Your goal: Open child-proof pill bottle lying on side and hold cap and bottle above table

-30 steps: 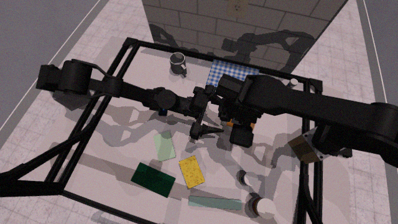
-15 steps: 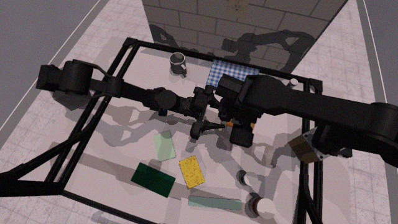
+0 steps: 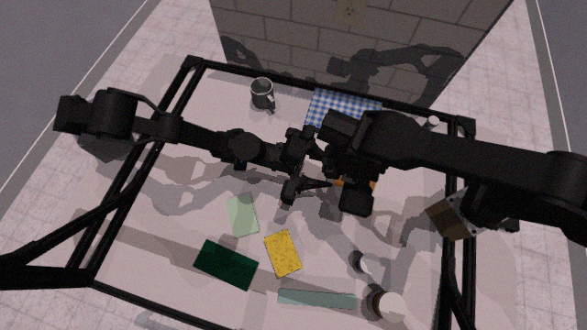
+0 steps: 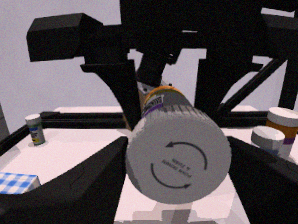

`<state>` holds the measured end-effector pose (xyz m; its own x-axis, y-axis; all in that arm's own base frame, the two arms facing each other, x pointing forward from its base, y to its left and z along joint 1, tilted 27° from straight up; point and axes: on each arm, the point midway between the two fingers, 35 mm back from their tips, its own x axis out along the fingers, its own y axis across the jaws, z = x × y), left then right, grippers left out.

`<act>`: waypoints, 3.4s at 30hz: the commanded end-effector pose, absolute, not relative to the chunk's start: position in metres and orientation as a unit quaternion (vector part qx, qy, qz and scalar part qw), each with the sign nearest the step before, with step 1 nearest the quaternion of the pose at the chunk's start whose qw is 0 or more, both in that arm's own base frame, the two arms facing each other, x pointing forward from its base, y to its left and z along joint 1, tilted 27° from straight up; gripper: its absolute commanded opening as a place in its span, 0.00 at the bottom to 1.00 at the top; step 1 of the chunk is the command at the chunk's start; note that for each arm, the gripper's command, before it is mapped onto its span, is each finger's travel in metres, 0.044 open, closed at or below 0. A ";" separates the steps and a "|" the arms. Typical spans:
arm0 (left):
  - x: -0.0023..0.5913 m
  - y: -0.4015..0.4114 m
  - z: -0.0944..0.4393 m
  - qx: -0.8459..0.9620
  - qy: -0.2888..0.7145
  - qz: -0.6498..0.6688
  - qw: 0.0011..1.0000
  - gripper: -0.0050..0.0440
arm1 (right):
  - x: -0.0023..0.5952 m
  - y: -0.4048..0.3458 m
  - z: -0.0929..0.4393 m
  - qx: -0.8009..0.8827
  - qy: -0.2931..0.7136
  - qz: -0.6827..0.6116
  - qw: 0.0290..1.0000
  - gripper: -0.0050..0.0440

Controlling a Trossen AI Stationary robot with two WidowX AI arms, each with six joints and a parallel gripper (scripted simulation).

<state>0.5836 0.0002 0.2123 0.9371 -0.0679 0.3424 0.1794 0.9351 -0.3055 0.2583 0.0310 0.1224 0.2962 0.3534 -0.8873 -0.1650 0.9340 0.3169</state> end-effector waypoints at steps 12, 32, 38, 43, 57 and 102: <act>0.584 -0.001 0.209 -0.167 -0.163 -0.065 0.970 0.55 | 0.259 0.031 0.123 0.084 0.570 0.159 0.801 0.10; 0.600 -0.002 0.215 -0.167 -0.163 -0.065 0.970 0.10 | 0.259 0.031 0.123 0.084 0.570 0.159 0.801 0.10; 0.600 -0.002 0.215 -0.167 -0.163 -0.065 0.970 0.10 | 0.259 0.031 0.123 0.084 0.570 0.159 0.801 0.10; 0.600 -0.002 0.215 -0.167 -0.163 -0.065 0.970 0.10 | 0.259 0.031 0.123 0.084 0.570 0.159 0.801 0.10; 0.600 -0.002 0.215 -0.312 -0.151 -0.089 0.934 0.10 | 0.259 0.031 0.123 0.084 0.570 0.159 0.801 0.10; 0.602 -0.002 0.215 -0.862 -0.051 -0.168 0.475 0.10 | 0.259 0.031 0.123 0.084 0.570 0.159 0.801 0.10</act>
